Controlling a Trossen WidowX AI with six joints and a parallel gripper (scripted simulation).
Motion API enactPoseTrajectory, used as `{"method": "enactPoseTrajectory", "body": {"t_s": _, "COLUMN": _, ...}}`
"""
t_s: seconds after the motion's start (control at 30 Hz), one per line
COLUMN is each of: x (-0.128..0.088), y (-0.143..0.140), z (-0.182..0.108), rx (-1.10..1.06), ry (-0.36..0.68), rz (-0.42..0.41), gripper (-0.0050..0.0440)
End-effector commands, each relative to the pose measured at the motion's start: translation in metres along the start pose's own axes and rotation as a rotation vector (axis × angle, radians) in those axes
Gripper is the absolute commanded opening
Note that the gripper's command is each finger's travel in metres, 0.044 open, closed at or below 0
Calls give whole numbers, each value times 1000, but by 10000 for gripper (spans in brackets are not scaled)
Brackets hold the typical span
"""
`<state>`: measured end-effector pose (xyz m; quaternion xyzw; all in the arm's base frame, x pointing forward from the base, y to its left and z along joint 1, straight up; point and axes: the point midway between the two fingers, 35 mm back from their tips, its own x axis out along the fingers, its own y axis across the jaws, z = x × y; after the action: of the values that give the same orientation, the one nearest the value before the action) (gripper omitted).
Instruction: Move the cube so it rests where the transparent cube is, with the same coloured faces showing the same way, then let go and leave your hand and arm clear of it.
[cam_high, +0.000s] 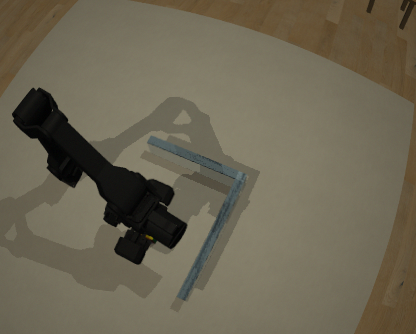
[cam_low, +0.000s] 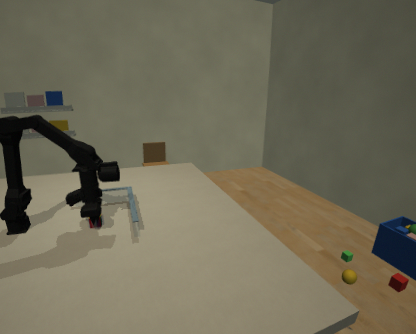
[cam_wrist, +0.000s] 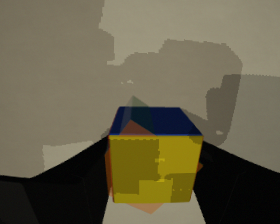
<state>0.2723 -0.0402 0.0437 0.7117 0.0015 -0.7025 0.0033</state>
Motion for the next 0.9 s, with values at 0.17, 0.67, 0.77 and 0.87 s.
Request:
{"method": "enactPoseTrajectory", "body": {"t_s": 0.17, "x": -4, "y": 1, "z": -3, "rx": 3, "ry": 18, "rz": 2, "gripper": 120}}
{"method": "enactPoseTrajectory", "body": {"t_s": 0.67, "x": -4, "y": 1, "z": -3, "rx": 3, "ry": 18, "rz": 2, "gripper": 280}}
{"method": "enactPoseTrajectory", "body": {"t_s": 0.77, "x": -4, "y": 1, "z": -3, "rx": 3, "ry": 18, "rz": 2, "gripper": 280}}
{"method": "enactPoseTrajectory", "body": {"t_s": 0.87, "x": -4, "y": 1, "z": -3, "rx": 3, "ry": 18, "rz": 2, "gripper": 280}}
